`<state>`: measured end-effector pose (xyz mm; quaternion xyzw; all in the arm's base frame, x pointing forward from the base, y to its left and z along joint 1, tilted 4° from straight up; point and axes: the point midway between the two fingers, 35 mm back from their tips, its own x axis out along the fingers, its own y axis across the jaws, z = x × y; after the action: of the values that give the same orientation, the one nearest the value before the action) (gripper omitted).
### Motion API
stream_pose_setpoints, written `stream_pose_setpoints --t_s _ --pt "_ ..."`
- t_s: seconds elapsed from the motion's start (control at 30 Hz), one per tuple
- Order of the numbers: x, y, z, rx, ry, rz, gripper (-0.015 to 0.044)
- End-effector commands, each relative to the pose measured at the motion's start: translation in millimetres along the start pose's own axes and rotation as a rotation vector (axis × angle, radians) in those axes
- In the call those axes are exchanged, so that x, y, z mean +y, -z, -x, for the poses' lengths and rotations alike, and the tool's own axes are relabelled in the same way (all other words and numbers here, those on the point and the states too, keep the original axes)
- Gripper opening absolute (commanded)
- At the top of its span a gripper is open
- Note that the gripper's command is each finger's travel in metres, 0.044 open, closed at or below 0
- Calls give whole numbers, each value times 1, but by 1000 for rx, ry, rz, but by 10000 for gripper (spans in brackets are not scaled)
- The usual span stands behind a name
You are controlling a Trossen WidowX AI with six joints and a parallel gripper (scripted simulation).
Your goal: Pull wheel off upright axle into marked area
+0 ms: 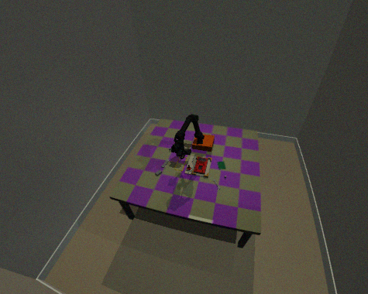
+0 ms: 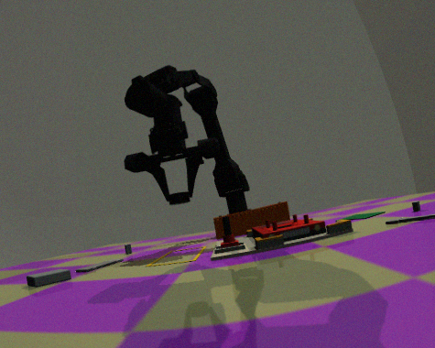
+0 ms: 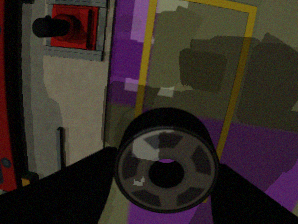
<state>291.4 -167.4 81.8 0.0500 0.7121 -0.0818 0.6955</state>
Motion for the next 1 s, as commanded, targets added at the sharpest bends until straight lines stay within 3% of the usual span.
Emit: stream_pose_setpoints --t_s 0.0,0.43,0.83,0.93,0.97 --pt "-15 9 2 -4 10 5 0" --pt "-18 10 -24 -4 11 5 0" --pt "-19 10 -98 -4 12 5 0" --pt "-19 11 -103 -4 12 5 0" --pt "-18 12 -99 5 5 2 26"
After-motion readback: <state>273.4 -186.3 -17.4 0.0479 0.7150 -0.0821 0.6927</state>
